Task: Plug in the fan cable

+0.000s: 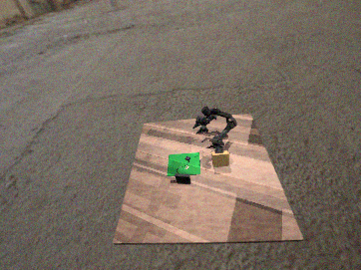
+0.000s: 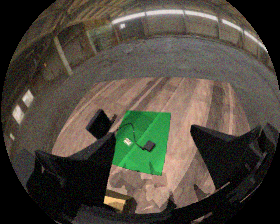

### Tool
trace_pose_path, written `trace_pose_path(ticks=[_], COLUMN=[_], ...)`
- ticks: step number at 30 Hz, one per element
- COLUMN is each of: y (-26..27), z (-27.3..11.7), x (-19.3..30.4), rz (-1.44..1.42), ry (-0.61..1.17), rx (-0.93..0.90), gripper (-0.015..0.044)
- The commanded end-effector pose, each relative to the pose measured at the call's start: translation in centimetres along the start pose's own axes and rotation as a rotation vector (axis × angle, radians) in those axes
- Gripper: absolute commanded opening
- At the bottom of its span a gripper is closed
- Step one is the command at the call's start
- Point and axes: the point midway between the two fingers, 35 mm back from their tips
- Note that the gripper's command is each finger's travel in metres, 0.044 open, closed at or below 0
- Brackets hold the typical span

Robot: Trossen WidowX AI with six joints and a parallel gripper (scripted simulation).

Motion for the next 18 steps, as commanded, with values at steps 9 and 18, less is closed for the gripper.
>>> trace_pose_path(ticks=[9,18], y=[0.4,1.0], z=[1.9,10.4], x=[-0.4,0.9], rz=[-0.188,-1.014], ry=[0.073,0.412], rx=[0.024,-0.027], gripper=[0.0309,0.0210])
Point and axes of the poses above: the point midway between the two fingers, 35 mm back from their tips, its own z axis out along the fingers, its own y axis across the jaws, x = y × z, and after that the axes turned 4 degrees about z, right-handed
